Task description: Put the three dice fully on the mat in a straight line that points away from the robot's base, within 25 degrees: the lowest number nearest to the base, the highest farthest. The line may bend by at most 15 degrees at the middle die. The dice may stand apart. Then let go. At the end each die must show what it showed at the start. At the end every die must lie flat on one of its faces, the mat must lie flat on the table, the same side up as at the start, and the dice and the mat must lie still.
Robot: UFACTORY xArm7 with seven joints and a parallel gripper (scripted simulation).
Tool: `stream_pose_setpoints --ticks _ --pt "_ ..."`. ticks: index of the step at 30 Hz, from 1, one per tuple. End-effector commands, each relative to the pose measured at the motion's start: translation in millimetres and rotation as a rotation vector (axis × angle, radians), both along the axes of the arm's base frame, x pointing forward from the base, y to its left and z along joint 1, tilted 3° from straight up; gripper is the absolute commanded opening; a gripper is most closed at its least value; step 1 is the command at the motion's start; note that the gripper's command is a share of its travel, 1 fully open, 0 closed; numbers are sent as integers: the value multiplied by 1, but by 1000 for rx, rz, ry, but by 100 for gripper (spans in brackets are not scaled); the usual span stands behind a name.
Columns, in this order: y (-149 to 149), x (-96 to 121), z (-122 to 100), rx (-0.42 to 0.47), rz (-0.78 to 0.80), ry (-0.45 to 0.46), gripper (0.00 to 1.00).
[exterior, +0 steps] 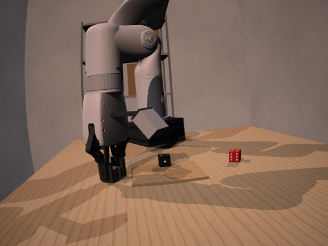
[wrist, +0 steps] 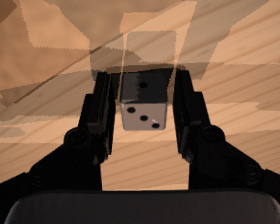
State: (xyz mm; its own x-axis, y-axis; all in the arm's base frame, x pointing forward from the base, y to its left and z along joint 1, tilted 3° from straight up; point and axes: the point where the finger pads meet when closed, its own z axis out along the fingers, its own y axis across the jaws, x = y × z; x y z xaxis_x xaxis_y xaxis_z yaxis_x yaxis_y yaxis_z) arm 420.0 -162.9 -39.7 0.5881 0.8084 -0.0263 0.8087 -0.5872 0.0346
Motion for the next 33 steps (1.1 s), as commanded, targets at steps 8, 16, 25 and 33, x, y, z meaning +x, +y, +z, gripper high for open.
stream_pose_setpoints --ticks 8,16,25,33 --pt "-1 1 1 -1 0 -4 21" --pt "-1 1 1 -1 0 -4 21" --pt "-1 1 1 -1 0 -4 21" --pt "-1 1 1 -1 0 -4 21"
